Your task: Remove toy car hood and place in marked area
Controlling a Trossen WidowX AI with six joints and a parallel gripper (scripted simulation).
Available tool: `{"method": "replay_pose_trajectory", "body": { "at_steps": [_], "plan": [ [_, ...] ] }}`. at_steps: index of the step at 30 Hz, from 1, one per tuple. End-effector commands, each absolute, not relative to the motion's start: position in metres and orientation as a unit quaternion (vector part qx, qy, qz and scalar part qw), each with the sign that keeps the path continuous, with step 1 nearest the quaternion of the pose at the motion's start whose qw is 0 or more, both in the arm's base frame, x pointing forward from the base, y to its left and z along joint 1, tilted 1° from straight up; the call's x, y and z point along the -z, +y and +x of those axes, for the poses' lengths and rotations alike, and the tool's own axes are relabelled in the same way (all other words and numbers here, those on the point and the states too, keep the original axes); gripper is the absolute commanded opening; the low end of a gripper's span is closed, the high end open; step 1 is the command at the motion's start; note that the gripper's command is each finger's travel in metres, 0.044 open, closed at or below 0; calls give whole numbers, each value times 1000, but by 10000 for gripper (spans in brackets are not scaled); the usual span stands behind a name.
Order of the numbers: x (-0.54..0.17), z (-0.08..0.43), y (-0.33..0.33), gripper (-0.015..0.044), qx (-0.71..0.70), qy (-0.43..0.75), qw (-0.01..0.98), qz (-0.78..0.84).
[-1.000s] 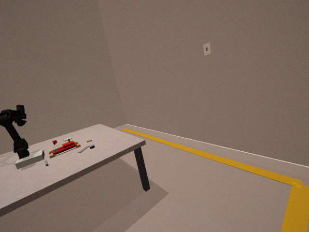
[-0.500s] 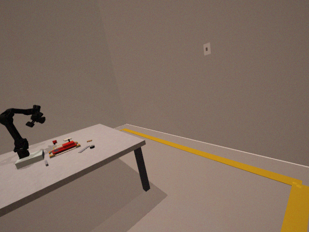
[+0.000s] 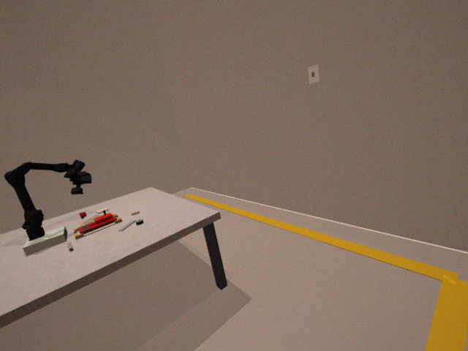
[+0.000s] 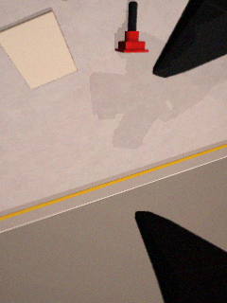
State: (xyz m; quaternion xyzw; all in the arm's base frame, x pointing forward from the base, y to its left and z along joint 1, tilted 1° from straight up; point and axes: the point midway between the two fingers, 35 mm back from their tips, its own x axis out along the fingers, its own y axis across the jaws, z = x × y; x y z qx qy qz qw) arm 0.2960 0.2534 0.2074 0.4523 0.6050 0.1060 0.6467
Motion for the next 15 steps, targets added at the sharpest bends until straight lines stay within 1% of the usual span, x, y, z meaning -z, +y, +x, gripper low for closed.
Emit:
{"method": "replay_pose_trajectory", "body": {
  "at_steps": [1,7,15],
  "plan": [
    [-185,338,194,440,-71,576,722,376],
    [-162,364,125,440,-34,574,767,283],
    [-133,365,28,440,1,606,781,150]
  ]
}}
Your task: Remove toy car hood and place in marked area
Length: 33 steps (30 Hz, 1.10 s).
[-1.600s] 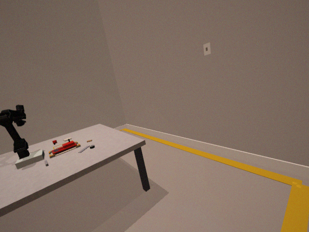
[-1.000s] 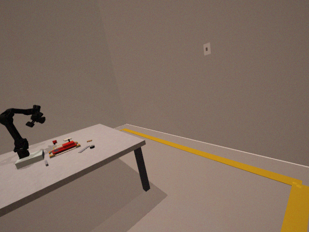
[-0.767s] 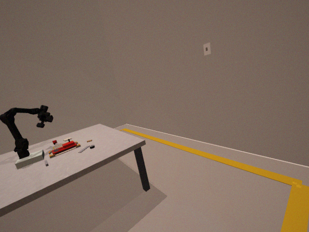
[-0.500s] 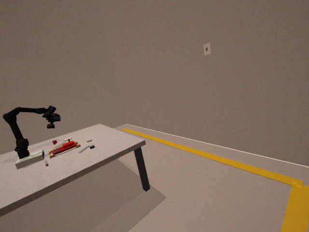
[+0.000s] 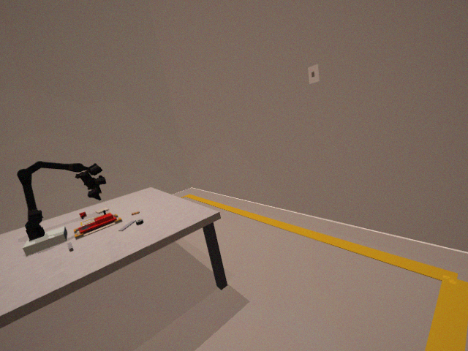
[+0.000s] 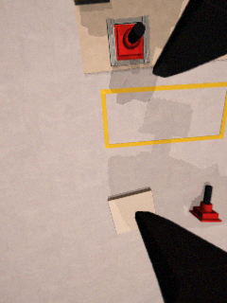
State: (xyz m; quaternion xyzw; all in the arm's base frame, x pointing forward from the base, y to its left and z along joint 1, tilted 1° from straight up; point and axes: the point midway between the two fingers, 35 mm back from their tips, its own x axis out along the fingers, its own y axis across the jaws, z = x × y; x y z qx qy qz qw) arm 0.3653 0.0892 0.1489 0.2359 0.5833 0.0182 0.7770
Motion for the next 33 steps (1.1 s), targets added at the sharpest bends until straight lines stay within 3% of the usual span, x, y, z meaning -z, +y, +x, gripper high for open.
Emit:
{"method": "replay_pose_trajectory", "body": {
  "at_steps": [1,11,33],
  "plan": [
    [-130,363,16,440,4,613,779,134],
    [-105,330,-91,440,-7,689,725,-2],
    [-97,333,-94,440,-8,691,723,-5]
  ]
}}
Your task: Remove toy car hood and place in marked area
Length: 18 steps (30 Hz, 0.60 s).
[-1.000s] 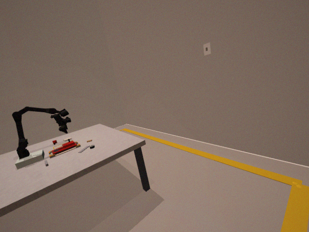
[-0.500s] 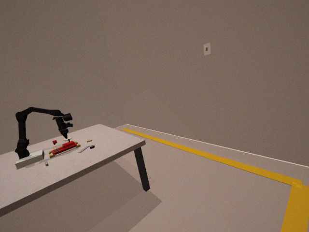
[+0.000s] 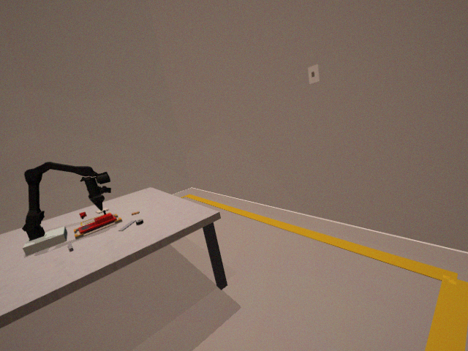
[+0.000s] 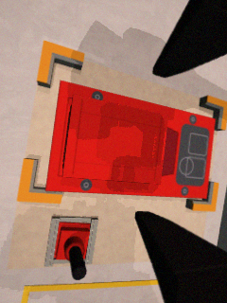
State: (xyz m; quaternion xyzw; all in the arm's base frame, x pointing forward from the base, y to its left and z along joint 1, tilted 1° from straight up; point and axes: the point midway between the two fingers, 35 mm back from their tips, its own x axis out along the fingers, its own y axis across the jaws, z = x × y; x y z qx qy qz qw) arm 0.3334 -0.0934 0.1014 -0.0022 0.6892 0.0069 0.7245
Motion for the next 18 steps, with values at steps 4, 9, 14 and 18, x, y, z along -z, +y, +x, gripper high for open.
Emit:
{"method": "replay_pose_trajectory", "body": {
  "at_steps": [4,9,14,18],
  "plan": [
    [-93,333,-94,440,-8,691,723,-5],
    [-89,334,-94,440,-8,691,723,-5],
    [-84,334,-94,440,-8,691,723,-5],
    [-81,334,-94,440,-8,691,723,-5]
  ]
}}
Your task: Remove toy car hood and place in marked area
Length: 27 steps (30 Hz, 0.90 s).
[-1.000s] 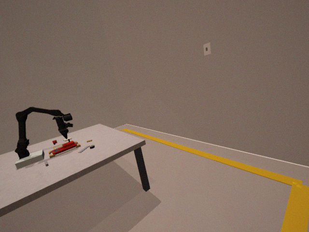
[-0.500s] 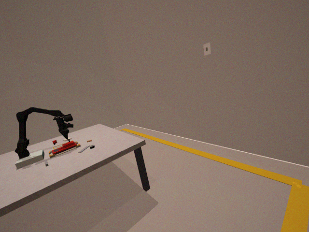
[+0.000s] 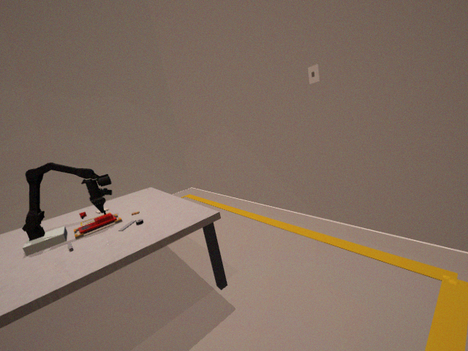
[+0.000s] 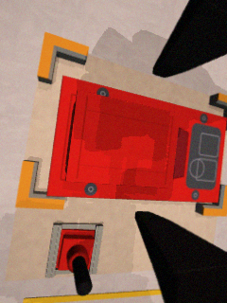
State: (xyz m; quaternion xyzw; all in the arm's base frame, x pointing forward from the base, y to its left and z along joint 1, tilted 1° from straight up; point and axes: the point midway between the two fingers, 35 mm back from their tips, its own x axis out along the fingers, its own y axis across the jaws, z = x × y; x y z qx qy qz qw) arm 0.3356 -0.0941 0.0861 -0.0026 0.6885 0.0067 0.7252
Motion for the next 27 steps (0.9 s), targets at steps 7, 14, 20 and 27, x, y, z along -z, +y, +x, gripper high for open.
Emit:
{"method": "replay_pose_trajectory", "body": {
  "at_steps": [7,14,20,27],
  "plan": [
    [-74,335,-94,440,-8,691,723,-5],
    [-68,335,-94,440,-8,691,723,-5],
    [-63,336,-94,440,-8,691,723,-5],
    [-57,336,-94,440,-8,691,723,-5]
  ]
}}
